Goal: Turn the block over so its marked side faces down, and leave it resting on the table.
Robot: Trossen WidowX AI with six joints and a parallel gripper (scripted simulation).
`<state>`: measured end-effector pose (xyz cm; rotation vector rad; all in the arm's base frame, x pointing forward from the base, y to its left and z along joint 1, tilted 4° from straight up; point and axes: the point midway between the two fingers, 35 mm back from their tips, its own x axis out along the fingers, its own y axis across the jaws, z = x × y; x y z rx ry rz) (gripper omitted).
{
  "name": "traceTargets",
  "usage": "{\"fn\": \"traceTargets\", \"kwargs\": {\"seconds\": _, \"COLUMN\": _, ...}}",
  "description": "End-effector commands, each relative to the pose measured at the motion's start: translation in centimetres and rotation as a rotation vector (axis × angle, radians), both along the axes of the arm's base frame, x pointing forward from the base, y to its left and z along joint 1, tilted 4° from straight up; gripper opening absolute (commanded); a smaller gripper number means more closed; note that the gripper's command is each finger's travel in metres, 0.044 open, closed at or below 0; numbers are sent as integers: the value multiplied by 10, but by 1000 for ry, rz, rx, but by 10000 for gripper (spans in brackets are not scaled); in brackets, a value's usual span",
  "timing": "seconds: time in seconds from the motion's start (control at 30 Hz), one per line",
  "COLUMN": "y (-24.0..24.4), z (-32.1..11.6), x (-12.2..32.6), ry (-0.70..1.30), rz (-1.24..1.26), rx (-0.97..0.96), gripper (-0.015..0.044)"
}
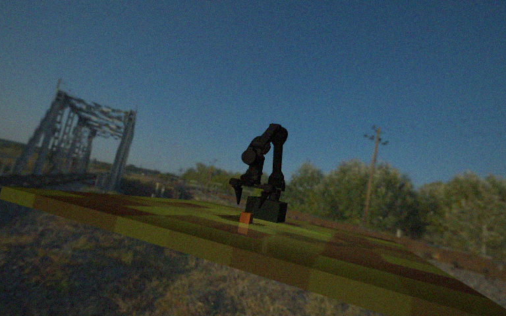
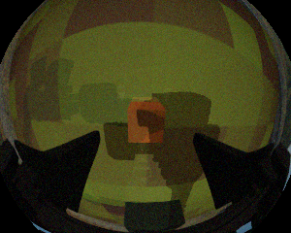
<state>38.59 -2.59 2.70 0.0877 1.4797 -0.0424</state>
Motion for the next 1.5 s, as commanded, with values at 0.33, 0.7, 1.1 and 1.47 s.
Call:
{"fn": "traceTargets", "kwargs": {"seconds": 0.33, "y": 1, "z": -22, "x": 0, "ry": 8, "rz": 3, "rx": 4, "gripper": 440}}
{"fn": "traceTargets", "kwargs": {"seconds": 0.7, "y": 2, "z": -39, "x": 1, "ry": 7, "rz": 2, "rx": 4, "gripper": 440}}
{"fn": "traceTargets", "kwargs": {"seconds": 1.1, "y": 2, "z": -43, "x": 1, "ry": 7, "rz": 2, "rx": 4, "gripper": 230}}
{"fn": "traceTargets", "kwargs": {"seconds": 1.47, "y": 2, "z": -43, "x": 1, "ry": 7, "rz": 2, "rx": 4, "gripper": 118}}
